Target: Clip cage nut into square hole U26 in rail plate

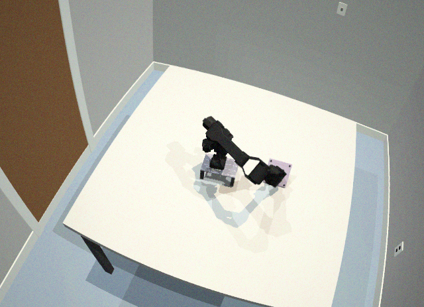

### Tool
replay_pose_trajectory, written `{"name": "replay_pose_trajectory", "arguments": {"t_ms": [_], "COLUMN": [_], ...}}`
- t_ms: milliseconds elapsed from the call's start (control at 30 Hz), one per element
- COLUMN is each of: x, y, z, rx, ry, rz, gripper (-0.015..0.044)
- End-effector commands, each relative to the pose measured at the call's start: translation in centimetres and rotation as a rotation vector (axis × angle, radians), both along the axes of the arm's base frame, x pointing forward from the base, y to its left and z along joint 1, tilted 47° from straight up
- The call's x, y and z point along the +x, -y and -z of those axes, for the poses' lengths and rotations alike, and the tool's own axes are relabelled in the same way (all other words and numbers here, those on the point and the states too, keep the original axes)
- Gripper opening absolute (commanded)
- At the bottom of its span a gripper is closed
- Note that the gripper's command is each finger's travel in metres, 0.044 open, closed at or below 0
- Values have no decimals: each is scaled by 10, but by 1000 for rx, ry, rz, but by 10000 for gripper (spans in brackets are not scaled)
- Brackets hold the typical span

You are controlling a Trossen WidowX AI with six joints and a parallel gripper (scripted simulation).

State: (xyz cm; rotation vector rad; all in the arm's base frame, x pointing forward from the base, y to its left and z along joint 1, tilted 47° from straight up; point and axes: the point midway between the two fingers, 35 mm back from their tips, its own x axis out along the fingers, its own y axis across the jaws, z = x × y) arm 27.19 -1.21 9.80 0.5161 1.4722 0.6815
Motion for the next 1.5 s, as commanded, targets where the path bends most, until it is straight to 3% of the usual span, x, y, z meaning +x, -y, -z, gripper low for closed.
{"name": "replay_pose_trajectory", "arguments": {"t_ms": [0, 1467], "x": [-1, -2], "y": [0, -4], "z": [-1, -1], "rx": [-12, -93], "ry": [1, 8], "rz": [0, 6], "gripper": [37, 37]}}
